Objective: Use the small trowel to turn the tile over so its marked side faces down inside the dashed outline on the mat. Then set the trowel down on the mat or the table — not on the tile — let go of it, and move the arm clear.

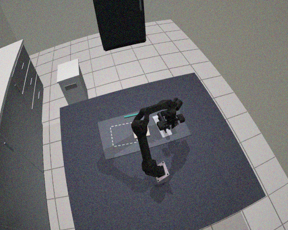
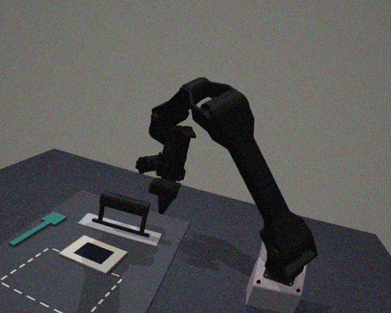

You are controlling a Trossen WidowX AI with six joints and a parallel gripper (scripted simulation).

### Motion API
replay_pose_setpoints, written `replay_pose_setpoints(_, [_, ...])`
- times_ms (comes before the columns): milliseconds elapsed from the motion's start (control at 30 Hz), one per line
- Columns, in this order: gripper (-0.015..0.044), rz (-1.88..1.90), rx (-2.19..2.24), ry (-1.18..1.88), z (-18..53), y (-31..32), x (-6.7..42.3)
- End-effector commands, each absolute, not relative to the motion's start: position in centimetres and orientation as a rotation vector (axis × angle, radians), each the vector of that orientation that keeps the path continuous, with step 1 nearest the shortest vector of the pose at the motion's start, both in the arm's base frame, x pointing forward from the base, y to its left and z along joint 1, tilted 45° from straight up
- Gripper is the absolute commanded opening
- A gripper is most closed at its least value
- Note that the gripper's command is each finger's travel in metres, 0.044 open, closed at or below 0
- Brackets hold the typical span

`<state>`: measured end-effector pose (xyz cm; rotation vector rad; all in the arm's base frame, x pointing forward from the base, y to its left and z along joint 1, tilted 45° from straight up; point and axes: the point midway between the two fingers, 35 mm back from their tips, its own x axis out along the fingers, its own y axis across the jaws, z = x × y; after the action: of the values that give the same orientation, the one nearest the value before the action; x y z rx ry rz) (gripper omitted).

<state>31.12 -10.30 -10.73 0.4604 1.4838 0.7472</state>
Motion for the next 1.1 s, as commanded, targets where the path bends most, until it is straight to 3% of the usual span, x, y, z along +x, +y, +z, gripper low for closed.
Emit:
replay_pose_setpoints(0, [0.01, 0.745, 0.461, 1.488, -11.6, -11.7, 31.4])
replay_pose_setpoints(567, [0.01, 0.742, 0.458, 1.484, -14.6, -16.5, 32.1])
replay_pose_setpoints(1067, [0.01, 0.739, 0.461, 1.481, -14.4, -16.4, 32.2])
